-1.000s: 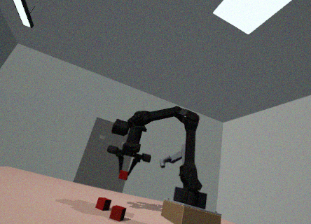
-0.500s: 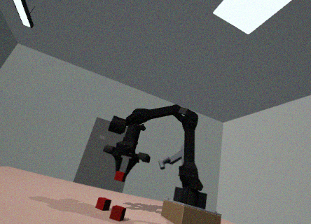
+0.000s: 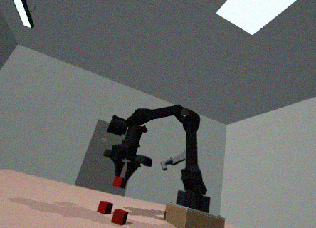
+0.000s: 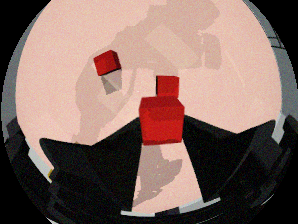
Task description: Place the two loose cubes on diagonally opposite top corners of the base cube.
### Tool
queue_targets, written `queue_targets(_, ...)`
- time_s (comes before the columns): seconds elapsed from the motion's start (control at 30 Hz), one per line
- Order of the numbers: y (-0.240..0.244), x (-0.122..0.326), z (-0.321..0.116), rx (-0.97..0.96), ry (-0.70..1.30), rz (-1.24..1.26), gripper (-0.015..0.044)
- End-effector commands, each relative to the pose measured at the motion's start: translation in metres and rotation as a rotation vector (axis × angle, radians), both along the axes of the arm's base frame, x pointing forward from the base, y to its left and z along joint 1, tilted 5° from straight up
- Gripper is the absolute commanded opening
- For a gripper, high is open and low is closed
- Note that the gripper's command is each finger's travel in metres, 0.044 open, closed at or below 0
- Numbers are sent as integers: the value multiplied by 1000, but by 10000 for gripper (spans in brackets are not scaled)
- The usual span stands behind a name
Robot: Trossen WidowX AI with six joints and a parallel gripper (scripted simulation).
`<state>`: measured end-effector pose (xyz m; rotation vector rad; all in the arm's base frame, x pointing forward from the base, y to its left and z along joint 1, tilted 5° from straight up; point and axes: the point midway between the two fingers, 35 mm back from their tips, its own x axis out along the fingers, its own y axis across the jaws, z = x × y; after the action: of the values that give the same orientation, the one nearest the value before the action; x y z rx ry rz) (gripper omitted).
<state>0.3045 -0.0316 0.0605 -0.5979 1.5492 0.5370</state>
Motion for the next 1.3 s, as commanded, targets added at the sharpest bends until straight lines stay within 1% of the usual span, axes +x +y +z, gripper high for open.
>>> queue_targets(0.0, 13, 5, -6, 2, 0, -77, 105)
queue_targets(0.93, 98, 17, -30, -9, -19, -539, 105)
queue_targets(1.27, 100, 17, -31, -9, -19, -550, 105)
